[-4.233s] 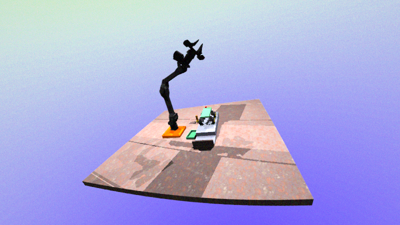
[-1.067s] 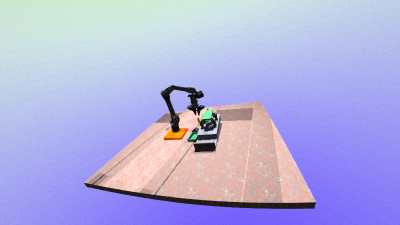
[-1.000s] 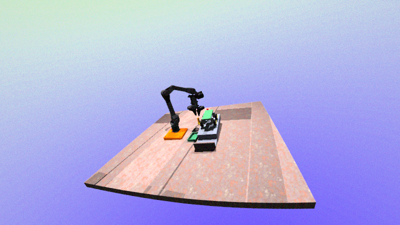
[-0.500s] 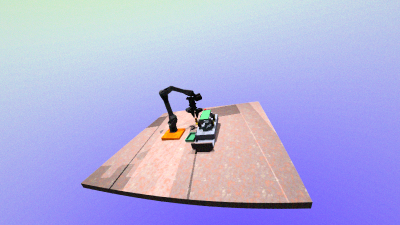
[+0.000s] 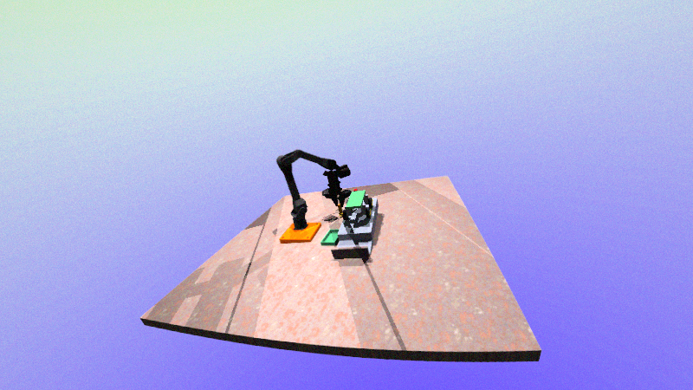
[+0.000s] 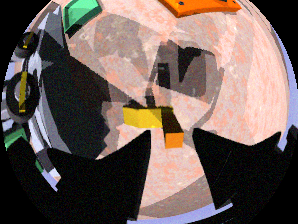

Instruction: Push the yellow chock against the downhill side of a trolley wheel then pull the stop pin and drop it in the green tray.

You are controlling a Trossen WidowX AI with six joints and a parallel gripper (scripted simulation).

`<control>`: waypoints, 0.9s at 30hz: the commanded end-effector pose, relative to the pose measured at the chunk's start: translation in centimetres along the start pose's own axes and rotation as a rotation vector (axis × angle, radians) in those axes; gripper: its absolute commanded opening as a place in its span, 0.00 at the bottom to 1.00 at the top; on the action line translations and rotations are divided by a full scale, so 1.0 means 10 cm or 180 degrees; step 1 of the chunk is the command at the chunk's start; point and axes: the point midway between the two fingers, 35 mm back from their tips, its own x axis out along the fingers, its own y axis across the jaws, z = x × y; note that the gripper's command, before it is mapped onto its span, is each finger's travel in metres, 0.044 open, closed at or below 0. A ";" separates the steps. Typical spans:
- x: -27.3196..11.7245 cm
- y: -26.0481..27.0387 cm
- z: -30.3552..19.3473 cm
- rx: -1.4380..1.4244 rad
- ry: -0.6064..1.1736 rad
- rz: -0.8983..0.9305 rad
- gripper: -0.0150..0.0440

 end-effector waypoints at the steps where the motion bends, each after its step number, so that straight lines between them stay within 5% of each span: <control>1: 0.05 0.00 0.00 -0.0010 -0.0023 0.0003 0.58; 18: 0.26 0.00 0.01 -0.0010 -0.0023 0.0003 0.58; 23: 0.23 0.00 0.00 0.0000 0.0005 0.0003 0.35; 27: 0.23 0.00 0.00 0.0000 0.0005 0.0003 0.31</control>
